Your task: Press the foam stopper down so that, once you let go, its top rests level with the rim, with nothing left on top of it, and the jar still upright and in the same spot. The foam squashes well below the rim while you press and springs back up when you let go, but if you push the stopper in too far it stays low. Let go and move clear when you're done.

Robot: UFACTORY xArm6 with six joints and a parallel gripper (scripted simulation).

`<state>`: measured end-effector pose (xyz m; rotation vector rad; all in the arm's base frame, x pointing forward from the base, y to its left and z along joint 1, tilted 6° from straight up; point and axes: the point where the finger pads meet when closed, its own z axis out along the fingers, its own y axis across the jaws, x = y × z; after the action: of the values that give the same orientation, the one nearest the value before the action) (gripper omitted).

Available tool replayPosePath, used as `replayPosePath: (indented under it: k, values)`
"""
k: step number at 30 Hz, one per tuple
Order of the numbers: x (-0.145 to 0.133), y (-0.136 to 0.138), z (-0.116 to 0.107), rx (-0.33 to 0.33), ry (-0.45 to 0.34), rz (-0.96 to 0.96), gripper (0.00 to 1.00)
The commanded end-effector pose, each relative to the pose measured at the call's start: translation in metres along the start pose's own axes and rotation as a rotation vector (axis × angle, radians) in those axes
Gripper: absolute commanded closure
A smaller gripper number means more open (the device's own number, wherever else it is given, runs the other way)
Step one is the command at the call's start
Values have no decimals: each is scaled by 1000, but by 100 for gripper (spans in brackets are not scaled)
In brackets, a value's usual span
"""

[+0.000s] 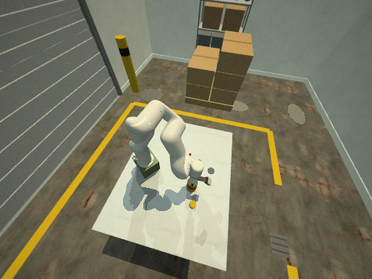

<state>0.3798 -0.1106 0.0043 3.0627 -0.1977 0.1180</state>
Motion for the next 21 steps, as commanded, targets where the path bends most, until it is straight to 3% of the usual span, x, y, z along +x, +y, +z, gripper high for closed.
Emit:
replayPosePath:
  k: [1,21]
  values:
    - [1,0,2,-1,4,0,100]
    - [1,0,11,-1,4,0,100]
